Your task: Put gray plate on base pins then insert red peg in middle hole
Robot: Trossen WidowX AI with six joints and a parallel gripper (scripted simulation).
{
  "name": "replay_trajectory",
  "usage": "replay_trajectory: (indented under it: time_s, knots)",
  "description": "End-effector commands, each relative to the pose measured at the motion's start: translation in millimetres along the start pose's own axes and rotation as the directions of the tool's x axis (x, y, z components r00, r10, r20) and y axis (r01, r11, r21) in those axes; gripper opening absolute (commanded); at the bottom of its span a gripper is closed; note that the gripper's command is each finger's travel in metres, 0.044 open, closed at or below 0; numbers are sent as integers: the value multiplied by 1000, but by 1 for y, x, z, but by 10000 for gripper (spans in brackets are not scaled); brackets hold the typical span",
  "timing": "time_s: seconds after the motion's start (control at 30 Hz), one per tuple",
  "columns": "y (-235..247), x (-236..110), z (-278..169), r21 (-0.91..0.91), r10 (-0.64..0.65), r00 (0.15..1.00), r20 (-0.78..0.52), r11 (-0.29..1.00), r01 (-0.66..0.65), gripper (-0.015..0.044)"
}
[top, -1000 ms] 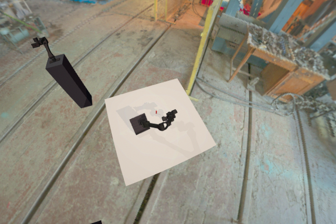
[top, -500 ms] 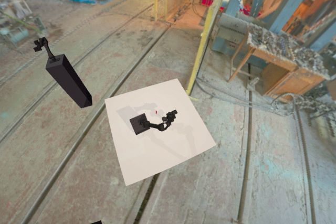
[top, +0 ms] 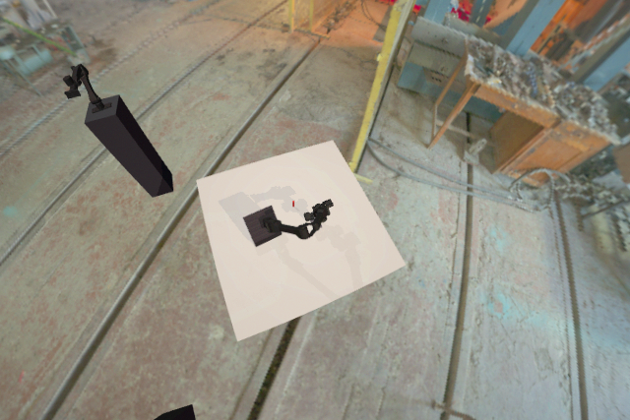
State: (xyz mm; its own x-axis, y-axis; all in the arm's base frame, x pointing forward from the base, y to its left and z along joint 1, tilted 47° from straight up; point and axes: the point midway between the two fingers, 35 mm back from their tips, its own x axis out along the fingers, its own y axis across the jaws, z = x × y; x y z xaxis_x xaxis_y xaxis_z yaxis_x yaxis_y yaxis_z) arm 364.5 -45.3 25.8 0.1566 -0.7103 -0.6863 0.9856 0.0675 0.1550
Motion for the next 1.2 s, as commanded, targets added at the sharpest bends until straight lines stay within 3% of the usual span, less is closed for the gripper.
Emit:
replay_trajectory:
  time_s: [0.0,1.17]
  knots:
    - [0,-1,1,-1,3,1000,3,1000,-3,0]
    - [3,35,5,8,7,1000,7,1000,-7,0]
